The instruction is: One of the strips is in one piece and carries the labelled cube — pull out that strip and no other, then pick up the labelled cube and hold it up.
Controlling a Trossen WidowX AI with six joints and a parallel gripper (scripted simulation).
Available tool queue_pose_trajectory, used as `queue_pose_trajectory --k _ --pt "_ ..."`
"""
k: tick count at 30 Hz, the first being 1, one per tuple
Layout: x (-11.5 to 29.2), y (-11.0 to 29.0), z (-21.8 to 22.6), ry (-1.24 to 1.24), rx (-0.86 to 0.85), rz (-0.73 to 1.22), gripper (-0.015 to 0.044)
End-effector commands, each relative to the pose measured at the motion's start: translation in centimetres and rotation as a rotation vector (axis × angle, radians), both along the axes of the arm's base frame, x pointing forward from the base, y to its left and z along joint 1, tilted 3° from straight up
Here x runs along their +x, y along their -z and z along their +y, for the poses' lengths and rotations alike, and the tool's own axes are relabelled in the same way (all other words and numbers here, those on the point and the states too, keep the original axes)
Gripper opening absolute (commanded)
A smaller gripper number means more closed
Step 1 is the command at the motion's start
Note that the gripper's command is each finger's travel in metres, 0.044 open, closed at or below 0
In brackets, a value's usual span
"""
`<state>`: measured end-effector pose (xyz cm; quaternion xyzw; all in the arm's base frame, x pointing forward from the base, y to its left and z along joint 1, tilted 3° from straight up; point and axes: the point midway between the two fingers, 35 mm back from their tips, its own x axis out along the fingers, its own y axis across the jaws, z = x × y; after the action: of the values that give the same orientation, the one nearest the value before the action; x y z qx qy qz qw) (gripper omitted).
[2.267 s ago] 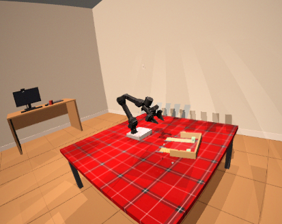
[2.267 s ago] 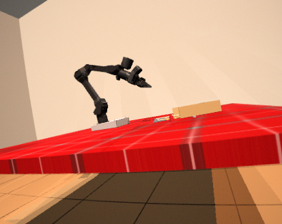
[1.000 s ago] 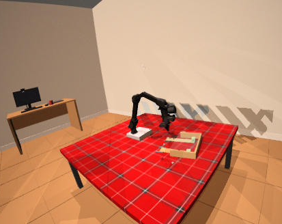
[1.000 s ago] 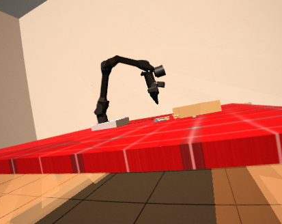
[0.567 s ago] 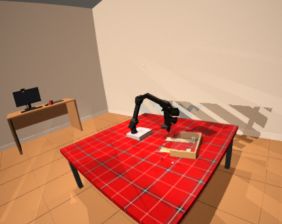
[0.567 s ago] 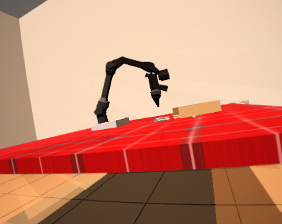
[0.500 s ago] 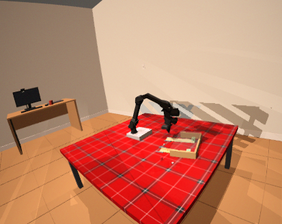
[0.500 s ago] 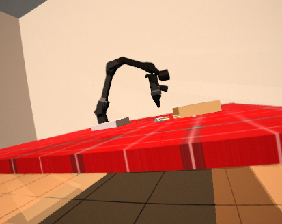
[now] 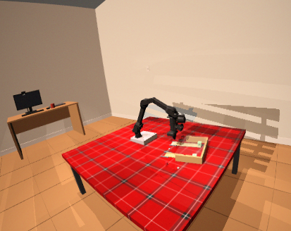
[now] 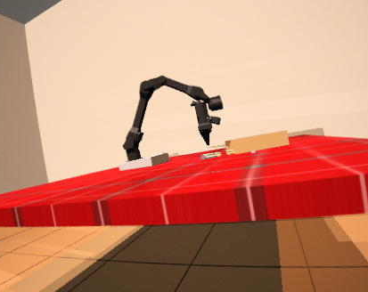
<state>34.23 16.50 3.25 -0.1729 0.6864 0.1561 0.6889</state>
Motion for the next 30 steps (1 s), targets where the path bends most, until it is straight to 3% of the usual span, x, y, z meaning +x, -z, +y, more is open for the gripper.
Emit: queue_pose_trajectory --k 1,30 --pt "-0.3 1.1 -0.1 -0.006 -0.005 0.015 0.0000" --pt "-0.6 3.9 0.0 -0.006 -0.004 0.016 0.0000"
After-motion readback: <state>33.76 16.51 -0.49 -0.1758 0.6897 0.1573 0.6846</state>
